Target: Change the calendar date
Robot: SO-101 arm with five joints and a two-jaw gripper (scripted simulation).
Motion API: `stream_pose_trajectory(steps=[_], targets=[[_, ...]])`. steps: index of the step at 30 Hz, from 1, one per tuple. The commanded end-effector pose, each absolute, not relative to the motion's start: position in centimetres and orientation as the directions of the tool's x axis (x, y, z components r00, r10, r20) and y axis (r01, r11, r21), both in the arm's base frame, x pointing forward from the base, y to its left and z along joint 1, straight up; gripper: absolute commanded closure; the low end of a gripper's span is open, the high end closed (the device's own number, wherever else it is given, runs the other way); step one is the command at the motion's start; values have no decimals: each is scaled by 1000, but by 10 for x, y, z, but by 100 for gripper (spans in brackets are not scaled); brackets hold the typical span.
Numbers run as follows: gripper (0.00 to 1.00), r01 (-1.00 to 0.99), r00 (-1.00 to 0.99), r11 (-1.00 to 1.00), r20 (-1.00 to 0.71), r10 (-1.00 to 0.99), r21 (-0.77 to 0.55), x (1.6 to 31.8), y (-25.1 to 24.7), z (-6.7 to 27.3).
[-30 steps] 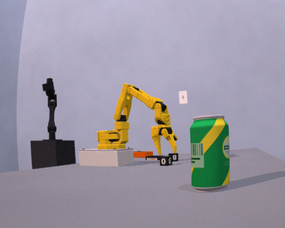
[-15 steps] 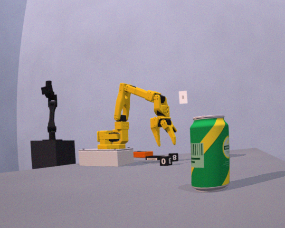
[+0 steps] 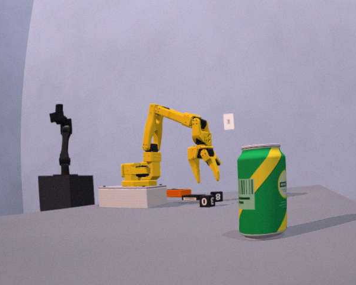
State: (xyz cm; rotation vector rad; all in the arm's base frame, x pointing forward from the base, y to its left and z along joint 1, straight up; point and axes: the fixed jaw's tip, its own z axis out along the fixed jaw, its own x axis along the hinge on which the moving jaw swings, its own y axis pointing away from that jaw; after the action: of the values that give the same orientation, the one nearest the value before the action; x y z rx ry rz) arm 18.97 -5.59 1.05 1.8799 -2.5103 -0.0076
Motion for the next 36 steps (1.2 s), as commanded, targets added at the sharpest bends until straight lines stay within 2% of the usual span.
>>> stream_pose_trajectory(steps=[1, 9, 17, 19, 27, 36], targets=[[64, -959, -282, 281, 0, -960, -19, 193, -59, 16], [64, -958, -282, 281, 1, -960, -63, 197, -60, 24], [65, -925, -282, 271, 2, -959, -266, 212, -64, 62], [65, -925, -282, 271, 2, -959, -266, 212, -64, 62], [65, -853, -282, 249, 4, -959, -458, 219, -67, 102], [65, -833, -282, 243, 4, -959, -496, 220, -67, 111]])
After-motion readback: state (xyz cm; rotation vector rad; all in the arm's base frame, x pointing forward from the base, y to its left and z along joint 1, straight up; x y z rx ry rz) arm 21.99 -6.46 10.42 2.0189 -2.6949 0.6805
